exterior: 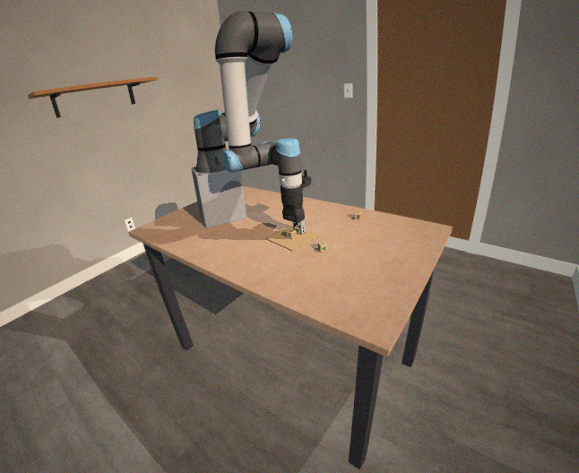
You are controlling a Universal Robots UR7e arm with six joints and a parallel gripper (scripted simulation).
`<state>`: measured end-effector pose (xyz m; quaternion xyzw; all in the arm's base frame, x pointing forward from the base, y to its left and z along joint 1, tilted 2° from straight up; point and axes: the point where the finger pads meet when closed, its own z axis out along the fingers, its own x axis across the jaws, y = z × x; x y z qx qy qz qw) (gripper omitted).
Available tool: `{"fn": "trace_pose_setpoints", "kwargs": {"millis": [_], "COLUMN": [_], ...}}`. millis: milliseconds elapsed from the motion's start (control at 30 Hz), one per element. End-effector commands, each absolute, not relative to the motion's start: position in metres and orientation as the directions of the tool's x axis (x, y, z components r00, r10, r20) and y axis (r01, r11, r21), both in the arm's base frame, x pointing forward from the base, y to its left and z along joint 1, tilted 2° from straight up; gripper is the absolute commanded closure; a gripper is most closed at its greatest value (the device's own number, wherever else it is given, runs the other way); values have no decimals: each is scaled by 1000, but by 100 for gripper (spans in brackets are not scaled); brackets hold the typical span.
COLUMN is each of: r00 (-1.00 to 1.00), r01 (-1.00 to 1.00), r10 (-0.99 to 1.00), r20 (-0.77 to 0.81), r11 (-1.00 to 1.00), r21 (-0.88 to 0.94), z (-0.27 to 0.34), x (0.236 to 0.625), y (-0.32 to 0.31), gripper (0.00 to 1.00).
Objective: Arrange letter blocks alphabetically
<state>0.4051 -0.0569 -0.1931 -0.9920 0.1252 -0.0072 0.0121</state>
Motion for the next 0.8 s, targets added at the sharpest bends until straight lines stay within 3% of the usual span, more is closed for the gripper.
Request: {"fn": "trace_pose_setpoints", "kwargs": {"millis": [0,633,767], "r00": [969,969,969], "r01": [-248,-248,-248], "r10": [-249,-249,-249], "r20": [12,12,12], "r11": [-968,-968,-968], "r21": [-26,-26,-26], "z": [-193,-193,-193], "x": [405,405,405], "y": [-57,-57,-57], "gripper": [51,51,39]}}
